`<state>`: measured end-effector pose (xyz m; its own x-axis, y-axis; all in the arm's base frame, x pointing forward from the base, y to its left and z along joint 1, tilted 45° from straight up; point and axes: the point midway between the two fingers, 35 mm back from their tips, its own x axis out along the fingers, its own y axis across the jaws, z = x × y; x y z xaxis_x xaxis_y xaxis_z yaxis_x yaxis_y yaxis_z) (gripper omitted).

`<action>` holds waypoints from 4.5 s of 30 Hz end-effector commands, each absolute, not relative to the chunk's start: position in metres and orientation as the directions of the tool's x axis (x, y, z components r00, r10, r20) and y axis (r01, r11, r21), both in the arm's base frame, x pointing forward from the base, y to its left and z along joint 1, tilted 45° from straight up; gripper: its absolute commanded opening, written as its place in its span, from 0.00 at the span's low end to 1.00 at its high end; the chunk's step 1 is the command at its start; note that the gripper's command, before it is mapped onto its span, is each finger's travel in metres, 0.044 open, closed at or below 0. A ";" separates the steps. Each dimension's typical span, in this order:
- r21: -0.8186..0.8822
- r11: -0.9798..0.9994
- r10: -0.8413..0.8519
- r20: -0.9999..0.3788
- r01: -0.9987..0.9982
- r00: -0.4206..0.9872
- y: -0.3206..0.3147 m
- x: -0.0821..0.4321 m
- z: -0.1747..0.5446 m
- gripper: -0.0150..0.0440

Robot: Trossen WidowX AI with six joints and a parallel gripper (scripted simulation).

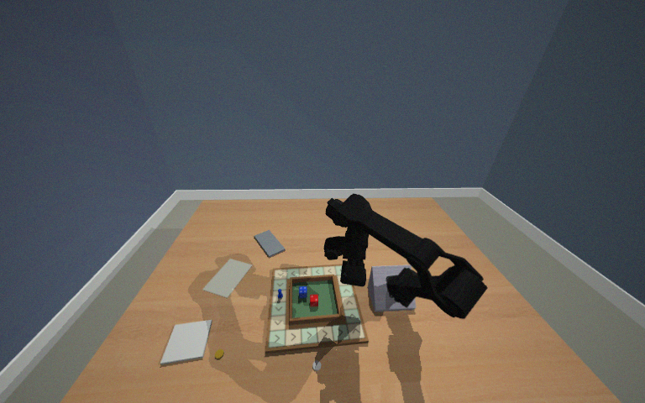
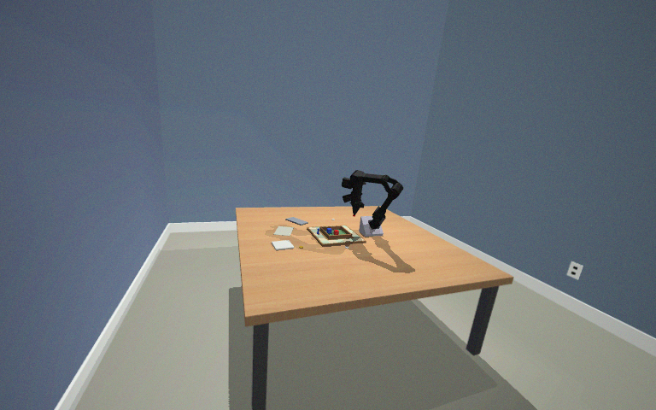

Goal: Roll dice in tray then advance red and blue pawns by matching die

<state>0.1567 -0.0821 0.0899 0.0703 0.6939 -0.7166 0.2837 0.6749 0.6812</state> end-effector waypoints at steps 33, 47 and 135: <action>0.681 0.678 0.694 -0.717 0.278 0.065 -0.076 0.157 -0.042 0.25; 0.682 0.677 0.695 -0.716 0.277 0.065 -0.064 0.158 -0.055 0.25; 0.517 0.593 0.697 -0.713 -0.618 0.073 -0.040 0.382 -0.014 0.59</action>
<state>0.3822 -0.0435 -0.0121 0.0729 0.6930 -0.7173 -0.6209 0.5943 0.5111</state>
